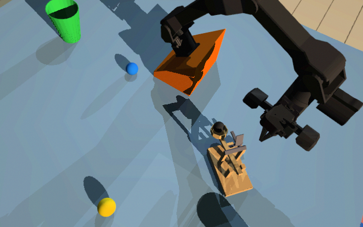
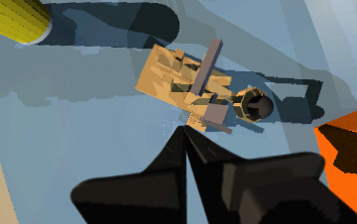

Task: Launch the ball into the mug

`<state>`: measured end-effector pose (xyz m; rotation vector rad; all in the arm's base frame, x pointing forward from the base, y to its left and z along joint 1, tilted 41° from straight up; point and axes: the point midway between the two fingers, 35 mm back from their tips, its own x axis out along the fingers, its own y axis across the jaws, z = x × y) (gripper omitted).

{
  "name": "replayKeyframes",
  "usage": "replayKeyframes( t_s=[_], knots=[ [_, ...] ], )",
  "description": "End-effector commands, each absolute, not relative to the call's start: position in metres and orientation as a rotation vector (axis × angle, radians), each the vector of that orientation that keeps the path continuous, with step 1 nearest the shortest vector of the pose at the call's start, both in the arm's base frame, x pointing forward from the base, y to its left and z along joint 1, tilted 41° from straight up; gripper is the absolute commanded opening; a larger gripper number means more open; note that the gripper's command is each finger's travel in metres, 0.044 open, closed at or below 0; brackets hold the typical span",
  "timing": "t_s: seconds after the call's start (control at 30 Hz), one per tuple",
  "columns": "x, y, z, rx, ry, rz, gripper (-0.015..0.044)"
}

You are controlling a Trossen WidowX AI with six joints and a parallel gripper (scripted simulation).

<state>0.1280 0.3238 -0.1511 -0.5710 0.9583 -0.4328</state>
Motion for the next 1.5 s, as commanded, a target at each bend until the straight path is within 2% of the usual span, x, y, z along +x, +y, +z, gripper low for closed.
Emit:
replayKeyframes(
  t_s=[0.0,0.47,1.47],
  knots=[
    [0.12,0.308,-0.145,-0.537,0.864,-0.514,0.0],
    [0.095,0.27,-0.111,-0.355,0.468,-0.665,0.0],
    [0.098,0.246,-0.143,-0.373,0.465,-0.687,0.0]
  ],
)
